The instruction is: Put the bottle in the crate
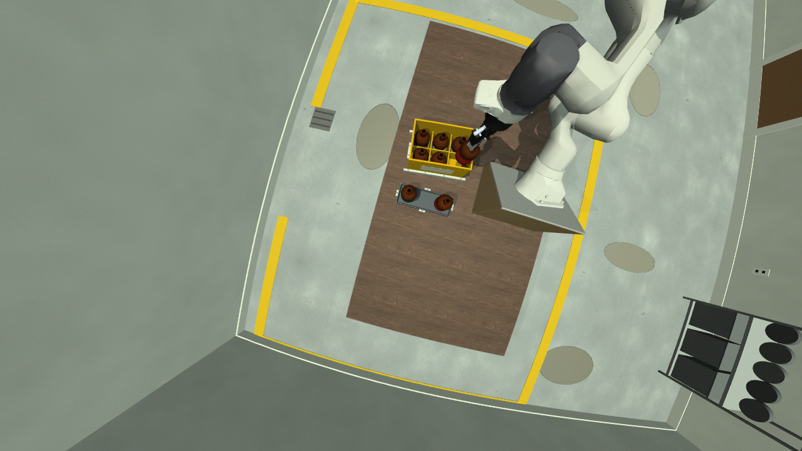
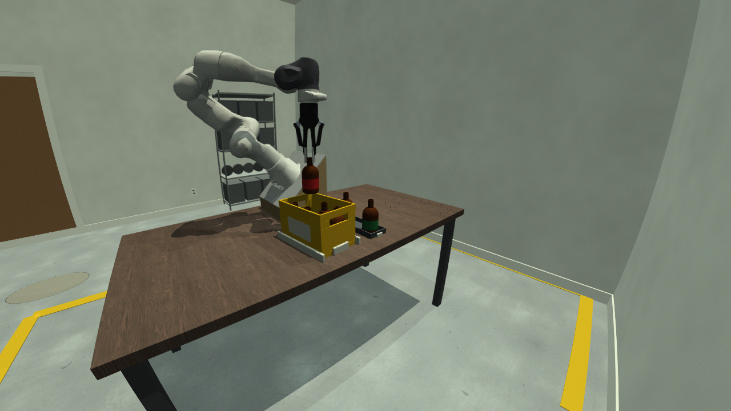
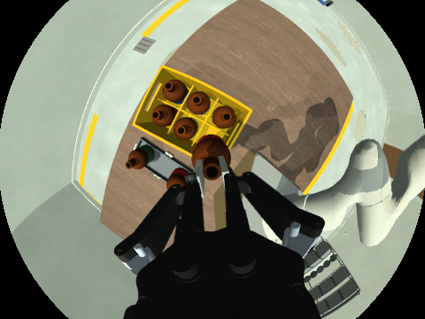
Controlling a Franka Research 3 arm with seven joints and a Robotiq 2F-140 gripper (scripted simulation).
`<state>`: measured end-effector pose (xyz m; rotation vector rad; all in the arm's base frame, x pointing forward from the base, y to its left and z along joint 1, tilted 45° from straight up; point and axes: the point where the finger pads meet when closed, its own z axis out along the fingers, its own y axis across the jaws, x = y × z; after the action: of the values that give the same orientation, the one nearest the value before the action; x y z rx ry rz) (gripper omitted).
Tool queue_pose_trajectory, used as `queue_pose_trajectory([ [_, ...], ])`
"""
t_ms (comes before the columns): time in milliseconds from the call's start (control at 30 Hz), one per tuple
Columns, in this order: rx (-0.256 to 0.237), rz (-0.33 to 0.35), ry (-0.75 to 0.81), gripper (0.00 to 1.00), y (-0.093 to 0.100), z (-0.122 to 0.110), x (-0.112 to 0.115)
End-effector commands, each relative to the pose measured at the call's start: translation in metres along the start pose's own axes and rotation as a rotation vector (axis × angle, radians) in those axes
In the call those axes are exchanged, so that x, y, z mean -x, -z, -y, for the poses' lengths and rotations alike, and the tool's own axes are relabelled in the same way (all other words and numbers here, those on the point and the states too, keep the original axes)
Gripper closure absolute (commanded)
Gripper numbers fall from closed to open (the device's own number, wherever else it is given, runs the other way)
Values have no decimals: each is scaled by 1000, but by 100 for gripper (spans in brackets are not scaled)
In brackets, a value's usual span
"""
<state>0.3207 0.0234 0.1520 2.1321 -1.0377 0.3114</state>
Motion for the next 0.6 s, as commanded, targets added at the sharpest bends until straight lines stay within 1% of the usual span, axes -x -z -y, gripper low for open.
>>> queue_pose_trajectory([
  [0, -2, 0, 2, 100, -1, 0, -3],
  [567, -2, 0, 2, 100, -3, -1, -5],
])
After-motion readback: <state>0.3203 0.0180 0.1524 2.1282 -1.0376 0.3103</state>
